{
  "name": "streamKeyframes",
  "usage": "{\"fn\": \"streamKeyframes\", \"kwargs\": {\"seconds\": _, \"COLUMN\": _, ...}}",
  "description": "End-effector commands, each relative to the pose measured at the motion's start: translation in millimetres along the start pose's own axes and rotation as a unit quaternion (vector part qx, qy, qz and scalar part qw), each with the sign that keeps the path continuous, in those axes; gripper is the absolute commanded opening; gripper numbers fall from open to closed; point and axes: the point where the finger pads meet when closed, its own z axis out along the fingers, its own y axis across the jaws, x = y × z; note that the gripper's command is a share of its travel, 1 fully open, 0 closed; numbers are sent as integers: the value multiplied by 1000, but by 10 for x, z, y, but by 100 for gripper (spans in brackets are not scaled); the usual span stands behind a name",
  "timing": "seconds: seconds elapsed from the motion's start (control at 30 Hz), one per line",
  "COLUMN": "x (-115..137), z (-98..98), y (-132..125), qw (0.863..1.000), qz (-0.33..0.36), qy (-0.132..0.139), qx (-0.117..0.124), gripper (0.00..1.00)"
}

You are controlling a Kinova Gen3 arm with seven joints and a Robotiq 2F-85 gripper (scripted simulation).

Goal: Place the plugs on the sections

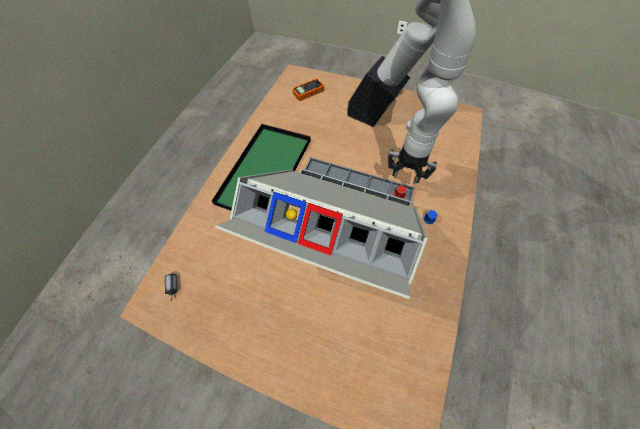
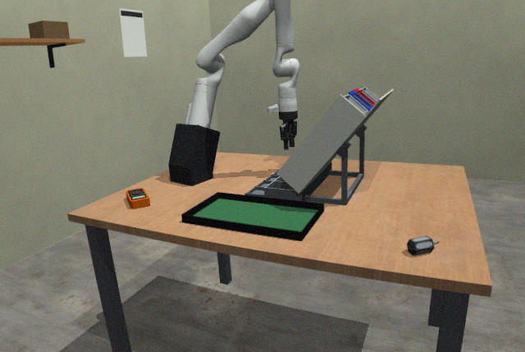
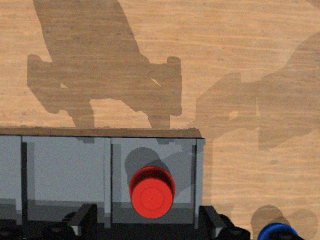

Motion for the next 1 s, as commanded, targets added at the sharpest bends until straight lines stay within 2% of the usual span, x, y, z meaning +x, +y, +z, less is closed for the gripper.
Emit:
{"fn": "streamKeyframes", "kwargs": {"seconds": 0.0, "x": 4, "z": -446, "y": 12, "qw": 1000, "qz": -1, "qy": 2, "qx": 1, "gripper": 65}}
{"fn": "streamKeyframes", "kwargs": {"seconds": 0.47, "x": 4, "z": -446, "y": 12, "qw": 1000, "qz": -1, "qy": 2, "qx": 1, "gripper": 65}}
{"fn": "streamKeyframes", "kwargs": {"seconds": 0.5, "x": 23, "z": -431, "y": 15, "qw": 1000, "qz": -1, "qy": -10, "qx": -5, "gripper": 70}}
{"fn": "streamKeyframes", "kwargs": {"seconds": 0.97, "x": 23, "z": -431, "y": 15, "qw": 1000, "qz": -1, "qy": -10, "qx": -5, "gripper": 70}}
